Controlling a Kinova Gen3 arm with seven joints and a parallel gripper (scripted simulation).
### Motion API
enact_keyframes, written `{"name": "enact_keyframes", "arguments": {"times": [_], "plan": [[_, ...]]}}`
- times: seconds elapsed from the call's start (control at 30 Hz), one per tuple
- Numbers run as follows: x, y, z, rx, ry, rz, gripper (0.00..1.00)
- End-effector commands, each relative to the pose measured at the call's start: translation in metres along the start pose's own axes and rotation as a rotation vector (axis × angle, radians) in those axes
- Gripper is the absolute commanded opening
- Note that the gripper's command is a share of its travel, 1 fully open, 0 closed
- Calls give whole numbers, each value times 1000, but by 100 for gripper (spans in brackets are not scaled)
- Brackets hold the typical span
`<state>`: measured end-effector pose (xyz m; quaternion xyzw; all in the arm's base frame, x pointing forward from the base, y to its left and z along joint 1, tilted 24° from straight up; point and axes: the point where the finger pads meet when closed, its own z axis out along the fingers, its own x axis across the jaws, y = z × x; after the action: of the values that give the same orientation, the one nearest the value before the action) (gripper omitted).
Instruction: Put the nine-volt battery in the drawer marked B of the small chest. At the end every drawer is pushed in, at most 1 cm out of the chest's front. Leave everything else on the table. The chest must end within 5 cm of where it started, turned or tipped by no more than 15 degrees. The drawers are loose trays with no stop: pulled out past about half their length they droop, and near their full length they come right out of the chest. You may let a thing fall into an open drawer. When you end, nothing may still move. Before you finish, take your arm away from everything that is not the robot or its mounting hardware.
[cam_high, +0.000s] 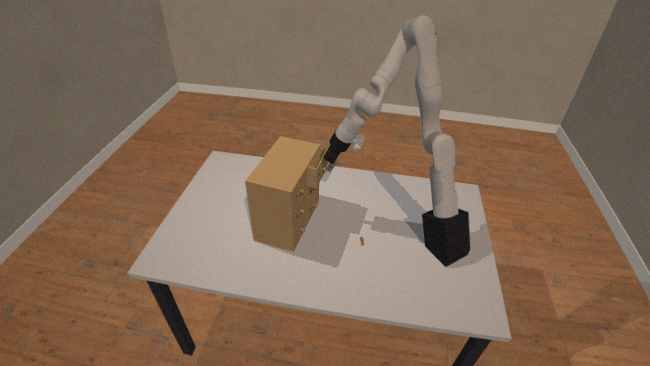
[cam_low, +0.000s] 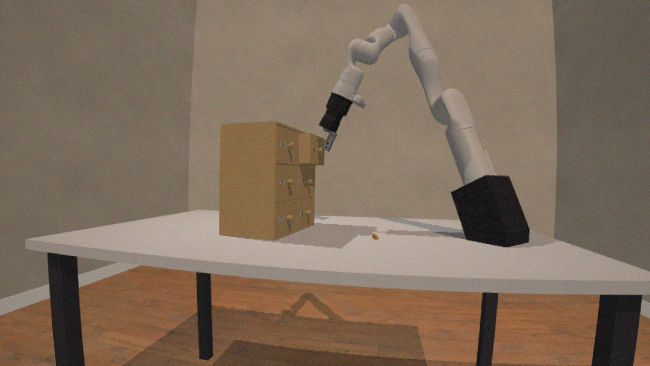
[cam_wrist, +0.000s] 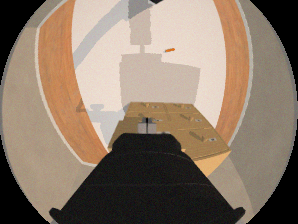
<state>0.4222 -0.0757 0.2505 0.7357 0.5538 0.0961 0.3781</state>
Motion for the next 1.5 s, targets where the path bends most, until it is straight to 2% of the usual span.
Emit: {"name": "enact_keyframes", "arguments": {"times": [0.0, 0.5, 1.47], "plan": [[0, 2, 1, 0, -1, 3, 0], [0, 22, 10, 0, -1, 3, 0], [0, 32, 15, 0, -1, 3, 0]]}}
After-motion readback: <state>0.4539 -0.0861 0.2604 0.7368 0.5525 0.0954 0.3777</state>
